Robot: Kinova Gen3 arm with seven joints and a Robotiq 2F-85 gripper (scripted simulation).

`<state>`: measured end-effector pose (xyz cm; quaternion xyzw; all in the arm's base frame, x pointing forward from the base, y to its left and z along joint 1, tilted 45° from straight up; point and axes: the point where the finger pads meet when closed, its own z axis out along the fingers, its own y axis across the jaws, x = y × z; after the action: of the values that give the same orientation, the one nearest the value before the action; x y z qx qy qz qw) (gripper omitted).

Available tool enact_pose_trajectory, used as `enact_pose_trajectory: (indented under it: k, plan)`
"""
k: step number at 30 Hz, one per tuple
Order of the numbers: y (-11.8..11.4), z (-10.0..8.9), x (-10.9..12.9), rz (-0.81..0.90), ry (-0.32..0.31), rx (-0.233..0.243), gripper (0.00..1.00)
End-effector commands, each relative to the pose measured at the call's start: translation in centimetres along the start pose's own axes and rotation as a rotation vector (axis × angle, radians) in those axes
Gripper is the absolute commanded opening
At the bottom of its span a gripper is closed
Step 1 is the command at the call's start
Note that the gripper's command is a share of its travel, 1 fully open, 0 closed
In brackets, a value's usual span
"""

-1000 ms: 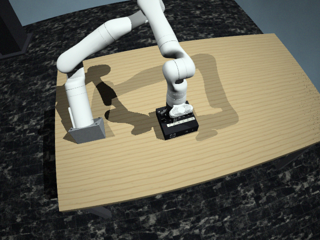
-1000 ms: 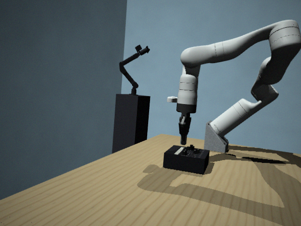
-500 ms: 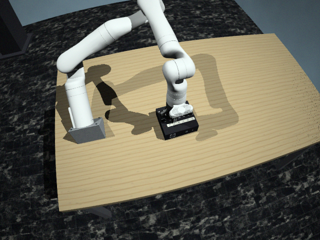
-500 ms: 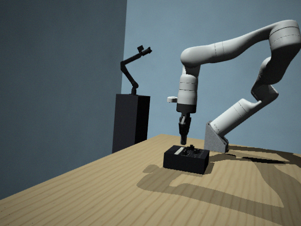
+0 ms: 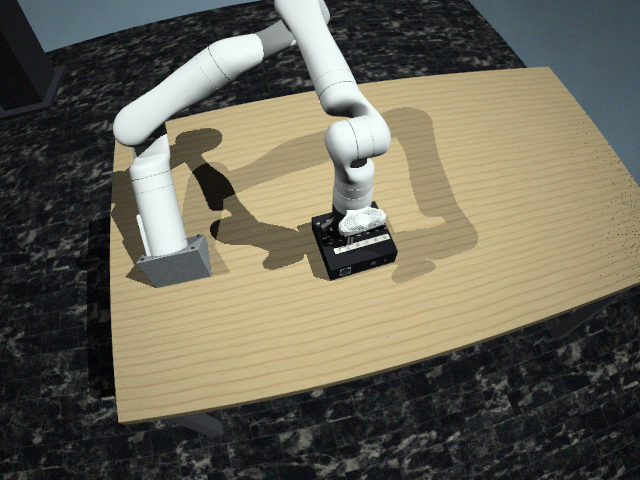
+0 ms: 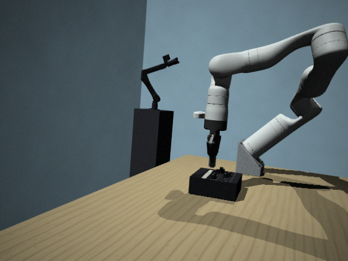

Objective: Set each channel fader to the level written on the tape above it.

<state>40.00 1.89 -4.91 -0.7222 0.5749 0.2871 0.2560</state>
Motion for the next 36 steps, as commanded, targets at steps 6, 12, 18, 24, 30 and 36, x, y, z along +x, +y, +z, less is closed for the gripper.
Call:
enact_pose_trajectory:
  k: [6, 12, 18, 24, 30, 36]
  plan:
    - [0.0, -0.1, 0.0, 0.000, 0.001, 0.002, 0.00]
    - [0.0, 0.0, 0.0, 0.000, 0.001, 0.002, 0.00]
    - [0.0, 0.3, 0.0, 0.000, 0.001, 0.002, 0.00]
    - [0.0, 0.7, 0.0, 0.000, 0.001, 0.002, 0.00]
    - [0.0, 1.0, 0.0, 0.000, 0.001, 0.002, 0.00]
    - [0.0, 1.1, 0.0, 0.000, 0.001, 0.002, 0.00]
